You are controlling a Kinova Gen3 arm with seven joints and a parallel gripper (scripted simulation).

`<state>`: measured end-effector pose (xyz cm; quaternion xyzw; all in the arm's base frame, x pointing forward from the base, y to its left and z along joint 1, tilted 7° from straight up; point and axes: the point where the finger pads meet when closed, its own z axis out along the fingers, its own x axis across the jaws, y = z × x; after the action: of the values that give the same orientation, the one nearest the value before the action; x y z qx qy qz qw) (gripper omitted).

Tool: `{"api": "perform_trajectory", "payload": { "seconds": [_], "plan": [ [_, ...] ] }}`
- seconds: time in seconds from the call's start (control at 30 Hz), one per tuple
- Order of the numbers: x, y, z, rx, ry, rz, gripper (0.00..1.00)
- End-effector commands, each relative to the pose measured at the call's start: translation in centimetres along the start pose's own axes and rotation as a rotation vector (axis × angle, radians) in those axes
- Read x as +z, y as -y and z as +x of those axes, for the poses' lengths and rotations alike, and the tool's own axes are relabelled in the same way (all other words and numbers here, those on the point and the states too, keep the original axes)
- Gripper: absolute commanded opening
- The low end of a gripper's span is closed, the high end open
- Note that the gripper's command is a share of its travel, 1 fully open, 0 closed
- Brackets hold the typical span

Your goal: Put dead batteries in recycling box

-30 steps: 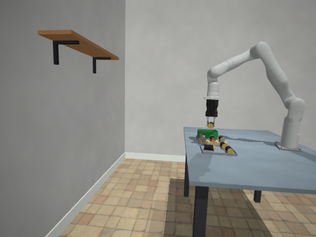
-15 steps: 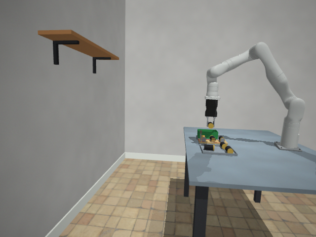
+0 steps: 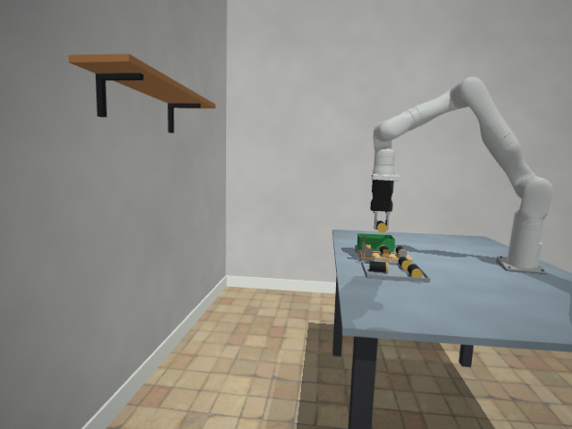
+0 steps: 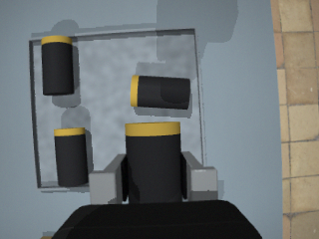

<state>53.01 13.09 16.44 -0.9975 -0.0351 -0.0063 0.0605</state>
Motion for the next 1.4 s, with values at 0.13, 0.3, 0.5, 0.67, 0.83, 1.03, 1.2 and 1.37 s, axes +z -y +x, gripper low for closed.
{"api": "perform_trajectory", "payload": {
  "seconds": [0.13,0.3,0.5,0.67,0.83,1.03,1.2,1.37],
  "plan": [
    [-0.1,0.0,0.1,-0.014,-0.002,0.0,0.57],
    [-0.1,0.0,0.1,-0.019,-0.002,0.0,0.57],
    [-0.1,0.0,0.1,-0.021,-0.002,0.0,0.57],
    [-0.1,0.0,0.1,-0.021,-0.002,0.0,0.57],
    [-0.1,0.0,0.1,-0.021,-0.002,0.0,0.57],
    [-0.1,-0.6,0.2,-0.021,-0.002,0.0,0.57],
    [-0.1,-3.5,0.6,-0.021,-0.002,0.0,0.57],
    [-0.1,-8.2,1.2,-0.021,-0.002,0.0,0.57]
  ]
}}
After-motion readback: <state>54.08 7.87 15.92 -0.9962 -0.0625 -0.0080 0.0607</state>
